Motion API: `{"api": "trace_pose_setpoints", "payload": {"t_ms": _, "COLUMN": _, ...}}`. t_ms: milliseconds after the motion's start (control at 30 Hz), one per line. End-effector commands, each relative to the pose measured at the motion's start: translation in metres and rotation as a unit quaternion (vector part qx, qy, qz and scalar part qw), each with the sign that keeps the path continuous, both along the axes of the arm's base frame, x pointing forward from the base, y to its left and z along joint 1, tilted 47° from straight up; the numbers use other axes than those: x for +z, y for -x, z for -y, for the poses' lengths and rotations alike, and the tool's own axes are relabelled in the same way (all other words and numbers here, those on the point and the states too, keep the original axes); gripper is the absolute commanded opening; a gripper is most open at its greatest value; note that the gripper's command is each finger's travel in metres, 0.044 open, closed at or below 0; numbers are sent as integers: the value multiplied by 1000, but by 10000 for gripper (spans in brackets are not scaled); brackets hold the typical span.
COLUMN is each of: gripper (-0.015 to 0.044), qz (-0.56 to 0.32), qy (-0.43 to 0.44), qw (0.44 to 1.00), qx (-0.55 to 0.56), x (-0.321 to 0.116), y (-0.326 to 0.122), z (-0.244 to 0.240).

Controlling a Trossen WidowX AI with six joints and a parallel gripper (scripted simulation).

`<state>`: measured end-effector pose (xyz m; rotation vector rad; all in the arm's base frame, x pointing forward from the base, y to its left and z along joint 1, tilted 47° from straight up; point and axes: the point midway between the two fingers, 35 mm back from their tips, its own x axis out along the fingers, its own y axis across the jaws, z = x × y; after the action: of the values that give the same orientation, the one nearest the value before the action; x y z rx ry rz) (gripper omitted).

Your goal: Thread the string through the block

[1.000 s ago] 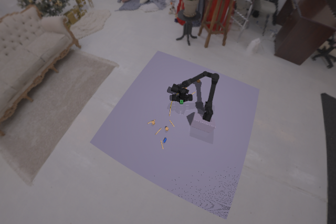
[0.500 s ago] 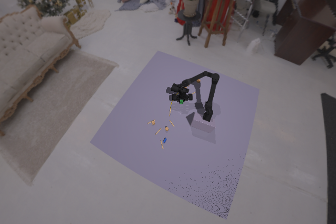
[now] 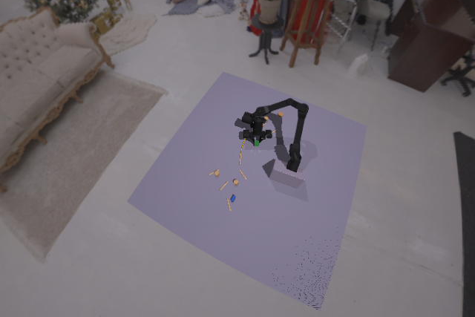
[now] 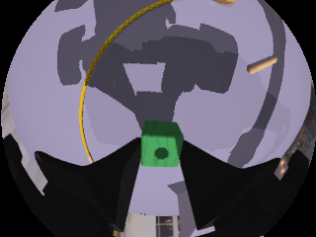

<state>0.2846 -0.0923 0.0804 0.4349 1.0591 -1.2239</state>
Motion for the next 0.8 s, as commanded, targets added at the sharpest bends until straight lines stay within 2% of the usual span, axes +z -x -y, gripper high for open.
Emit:
{"api": "trace_pose_setpoints", "payload": {"t_ms": 0, "gripper": 0, "qz": -12, "qy": -25, "qw": 1000, "qx": -4, "x": 0, "y": -2, "z": 2}}
{"api": "trace_pose_setpoints", "payload": {"t_ms": 767, "gripper": 0, "qz": -82, "qy": -204, "qw": 974, "qx": -54, "x": 7, "y": -12, "z": 24}}
